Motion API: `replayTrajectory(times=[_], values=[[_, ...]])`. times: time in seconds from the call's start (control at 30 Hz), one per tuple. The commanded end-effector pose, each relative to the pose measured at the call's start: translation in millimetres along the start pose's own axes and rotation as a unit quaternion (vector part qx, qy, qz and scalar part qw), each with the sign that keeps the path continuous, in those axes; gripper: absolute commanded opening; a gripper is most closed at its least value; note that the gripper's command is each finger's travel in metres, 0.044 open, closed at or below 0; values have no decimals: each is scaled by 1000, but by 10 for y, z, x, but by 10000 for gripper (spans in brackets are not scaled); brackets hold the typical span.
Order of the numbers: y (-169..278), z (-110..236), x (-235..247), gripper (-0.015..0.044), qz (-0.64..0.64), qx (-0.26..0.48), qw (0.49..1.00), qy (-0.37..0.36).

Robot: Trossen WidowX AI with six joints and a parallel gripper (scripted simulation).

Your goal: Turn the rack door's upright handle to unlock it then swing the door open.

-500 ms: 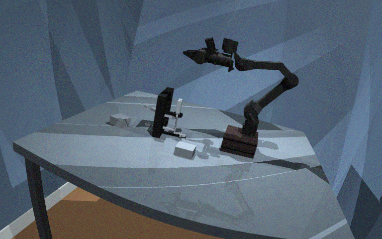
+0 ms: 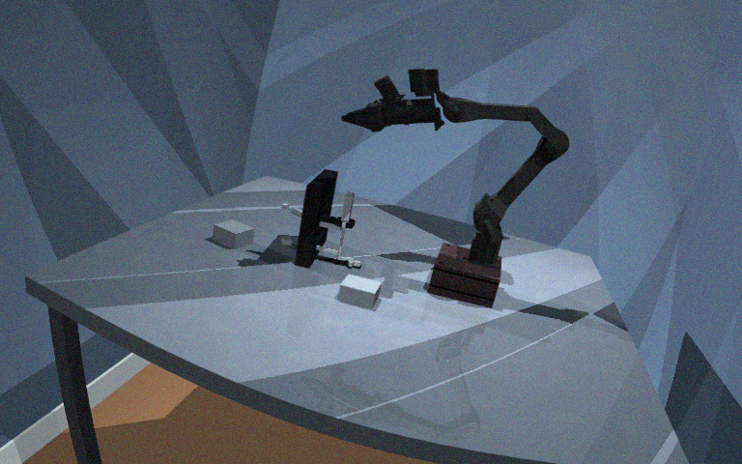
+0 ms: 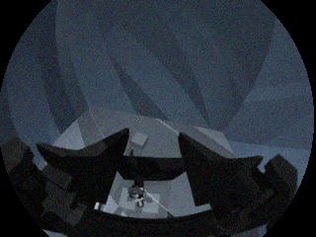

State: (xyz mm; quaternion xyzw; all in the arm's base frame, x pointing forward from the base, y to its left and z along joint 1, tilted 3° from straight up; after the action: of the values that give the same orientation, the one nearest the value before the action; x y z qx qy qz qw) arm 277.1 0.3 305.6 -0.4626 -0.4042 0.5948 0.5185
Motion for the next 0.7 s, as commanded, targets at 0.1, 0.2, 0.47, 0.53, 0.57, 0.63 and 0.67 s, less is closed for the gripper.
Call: replayTrajectory(times=[0.1, 0.2, 0.47, 0.53, 0.57, 0.63, 0.67], values=[[67, -206, 42, 295, 2, 99, 995, -23], [105, -282, 63, 295, 2, 139, 990, -32], [210, -447, 120, 295, 0, 243, 969, -53], [233, -477, 132, 295, 0, 269, 961, -58], [245, -492, 138, 295, 0, 282, 958, -61], [268, -518, 150, 295, 0, 307, 949, -66], [280, -531, 157, 295, 0, 320, 945, -68]])
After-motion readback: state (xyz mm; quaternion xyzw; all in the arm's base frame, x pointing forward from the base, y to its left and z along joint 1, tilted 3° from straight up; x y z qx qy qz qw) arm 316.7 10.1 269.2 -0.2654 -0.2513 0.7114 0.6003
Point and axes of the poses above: the point midway between the two fingers, 35 mm back from their tips, its own z axis back along the fingers, its own x axis across the jaws, y = z × x, the point moved 7 cm from there along z, back along the fingers, and after that the axes turned 7 degrees about z, right-handed, at the moved point
